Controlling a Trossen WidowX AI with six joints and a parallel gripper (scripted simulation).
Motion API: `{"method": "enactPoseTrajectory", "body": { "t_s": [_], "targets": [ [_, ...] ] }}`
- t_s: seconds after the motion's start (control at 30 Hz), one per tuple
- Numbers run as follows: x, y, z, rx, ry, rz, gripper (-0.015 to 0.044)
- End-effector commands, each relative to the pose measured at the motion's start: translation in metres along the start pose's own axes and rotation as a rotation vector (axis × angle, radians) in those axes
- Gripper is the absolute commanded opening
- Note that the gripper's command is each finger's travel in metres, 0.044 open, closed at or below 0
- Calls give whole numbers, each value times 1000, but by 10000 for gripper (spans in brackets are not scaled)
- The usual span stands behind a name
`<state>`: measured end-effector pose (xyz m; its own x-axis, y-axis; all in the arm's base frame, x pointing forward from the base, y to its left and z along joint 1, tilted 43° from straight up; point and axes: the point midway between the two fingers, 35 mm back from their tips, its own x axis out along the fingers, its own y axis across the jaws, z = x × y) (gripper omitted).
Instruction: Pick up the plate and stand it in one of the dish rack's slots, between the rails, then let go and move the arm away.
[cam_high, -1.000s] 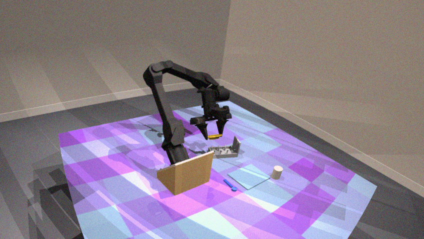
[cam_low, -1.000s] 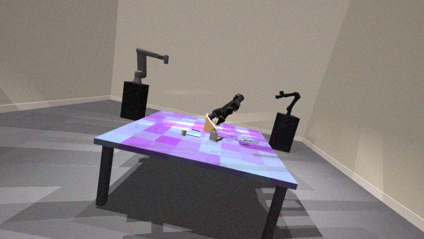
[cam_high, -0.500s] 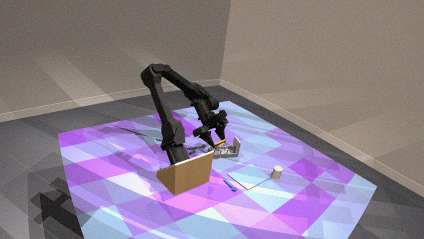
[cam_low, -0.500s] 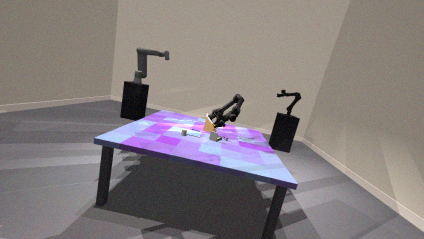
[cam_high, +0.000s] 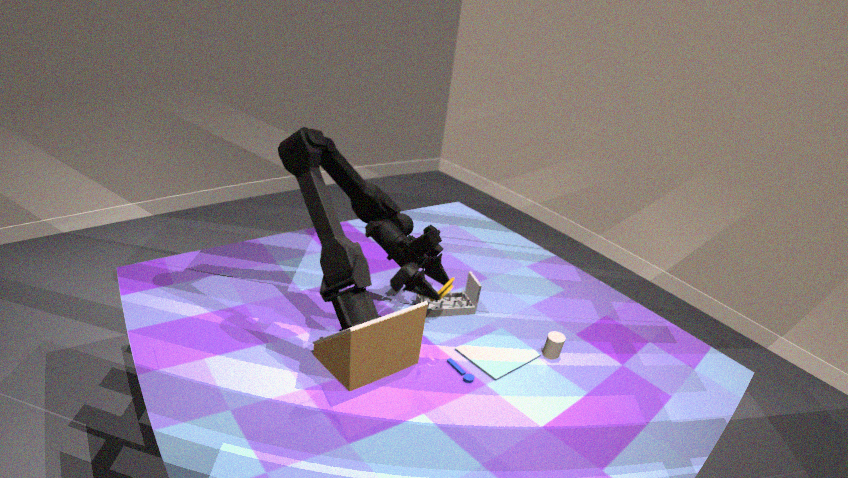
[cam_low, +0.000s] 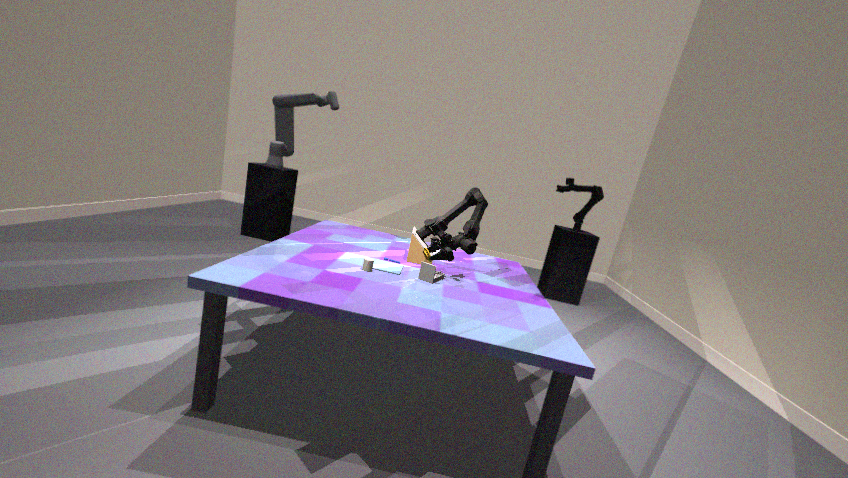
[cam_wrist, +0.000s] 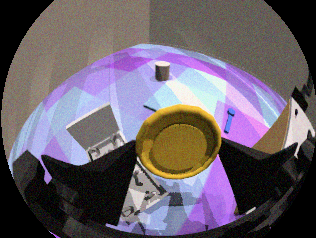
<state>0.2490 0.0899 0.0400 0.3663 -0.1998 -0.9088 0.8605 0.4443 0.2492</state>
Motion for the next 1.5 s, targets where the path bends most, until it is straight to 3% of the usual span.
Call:
{"method": "enactPoseTrajectory", "body": {
  "t_s": [0.0, 1.13, 1.47],
  "targets": [
    [0, 2, -3, -31, -67, 60, 0],
    [-51, 3, -33, -118, -518, 654, 0],
    [-54, 1, -34, -112, -532, 678, 0]
  ]
}}
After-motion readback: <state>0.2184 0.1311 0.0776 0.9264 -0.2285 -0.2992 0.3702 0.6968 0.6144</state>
